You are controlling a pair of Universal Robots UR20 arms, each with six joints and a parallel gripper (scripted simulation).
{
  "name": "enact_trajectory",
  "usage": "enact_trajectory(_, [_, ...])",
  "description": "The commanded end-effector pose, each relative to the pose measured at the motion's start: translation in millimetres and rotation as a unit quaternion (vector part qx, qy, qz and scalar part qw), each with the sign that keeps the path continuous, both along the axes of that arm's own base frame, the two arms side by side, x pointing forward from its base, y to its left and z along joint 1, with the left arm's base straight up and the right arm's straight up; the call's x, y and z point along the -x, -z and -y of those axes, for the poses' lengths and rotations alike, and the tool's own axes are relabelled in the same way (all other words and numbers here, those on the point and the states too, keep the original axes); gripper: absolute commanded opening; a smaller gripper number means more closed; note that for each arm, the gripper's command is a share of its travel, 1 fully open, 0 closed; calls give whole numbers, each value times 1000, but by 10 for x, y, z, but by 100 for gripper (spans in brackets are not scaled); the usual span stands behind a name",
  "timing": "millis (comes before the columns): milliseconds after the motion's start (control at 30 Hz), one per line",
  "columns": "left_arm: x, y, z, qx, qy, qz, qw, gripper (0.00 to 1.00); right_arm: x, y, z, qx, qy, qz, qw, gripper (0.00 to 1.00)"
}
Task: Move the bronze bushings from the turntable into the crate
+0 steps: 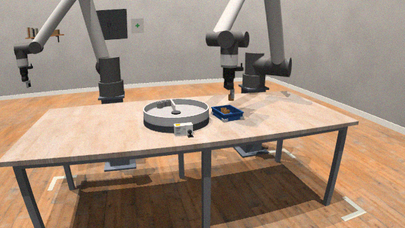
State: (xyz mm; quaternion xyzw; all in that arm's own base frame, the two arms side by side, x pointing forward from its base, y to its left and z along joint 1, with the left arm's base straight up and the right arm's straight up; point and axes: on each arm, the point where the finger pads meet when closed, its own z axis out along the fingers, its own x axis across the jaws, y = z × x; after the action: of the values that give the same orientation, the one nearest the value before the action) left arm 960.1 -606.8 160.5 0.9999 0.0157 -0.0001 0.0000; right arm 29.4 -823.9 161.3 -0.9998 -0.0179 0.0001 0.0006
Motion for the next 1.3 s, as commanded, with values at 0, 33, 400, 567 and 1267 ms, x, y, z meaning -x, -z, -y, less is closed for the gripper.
enact_trajectory(0, [-4, -10, 3, 0, 0, 1, 1000, 0, -1, -6, 5, 1, 0, 0, 1000, 100])
enact_trajectory(33, [-4, -10, 3, 0, 0, 1, 1000, 0, -1, -6, 5, 1, 0, 0, 1000, 100])
enact_trajectory(400, [-4, -10, 3, 0, 0, 1, 1000, 0, -1, -6, 5, 1, 0, 0, 1000, 100])
enact_trajectory(567, [-4, 5, 3, 0, 0, 1, 1000, 0, -1, -6, 5, 1, 0, 0, 1000, 100])
enact_trajectory(1267, [-4, 694, 3, 0, 0, 0, 1000, 0, -1, -6, 5, 1, 0, 0, 1000, 100])
